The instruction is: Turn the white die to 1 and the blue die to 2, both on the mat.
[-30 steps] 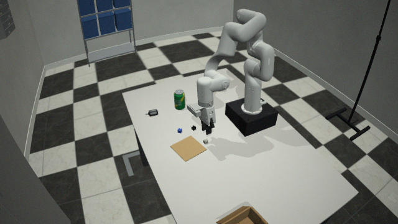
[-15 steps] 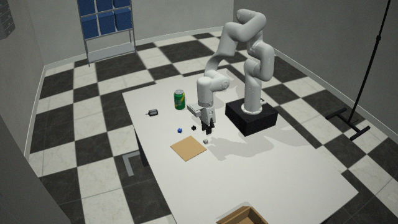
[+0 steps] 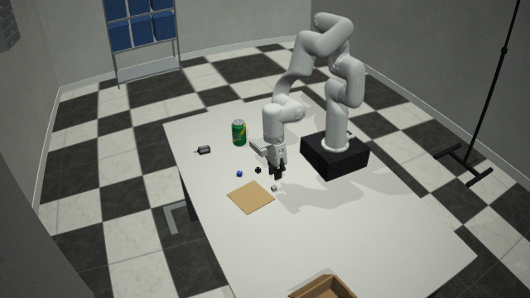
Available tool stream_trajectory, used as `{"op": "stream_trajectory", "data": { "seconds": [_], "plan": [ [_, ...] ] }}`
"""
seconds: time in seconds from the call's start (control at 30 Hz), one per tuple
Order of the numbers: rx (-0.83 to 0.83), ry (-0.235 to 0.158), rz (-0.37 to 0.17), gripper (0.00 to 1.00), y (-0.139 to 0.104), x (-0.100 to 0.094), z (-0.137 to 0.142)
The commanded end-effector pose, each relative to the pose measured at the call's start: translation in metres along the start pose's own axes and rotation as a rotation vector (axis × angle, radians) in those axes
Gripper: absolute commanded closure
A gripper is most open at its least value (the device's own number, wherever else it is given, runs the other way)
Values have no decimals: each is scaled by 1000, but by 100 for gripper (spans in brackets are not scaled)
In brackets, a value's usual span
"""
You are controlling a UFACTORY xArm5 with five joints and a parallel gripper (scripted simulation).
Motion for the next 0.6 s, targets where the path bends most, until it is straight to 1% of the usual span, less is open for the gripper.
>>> {"op": "stream_trajectory", "data": {
  "seconds": [0.0,0.57],
  "plan": [
    [0,1,3,64,1,3,0],
    [0,1,3,64,2,26,1]
  ]
}}
Point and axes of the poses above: the point where the finger pads meet when closed, its own x axis out along the fingers, its own z axis across the jaws, y = z × x, the point moved 6 cm from there along -x, back along the fingers, and after that the axes turned 13 degrees about x, right-handed, at the moved point
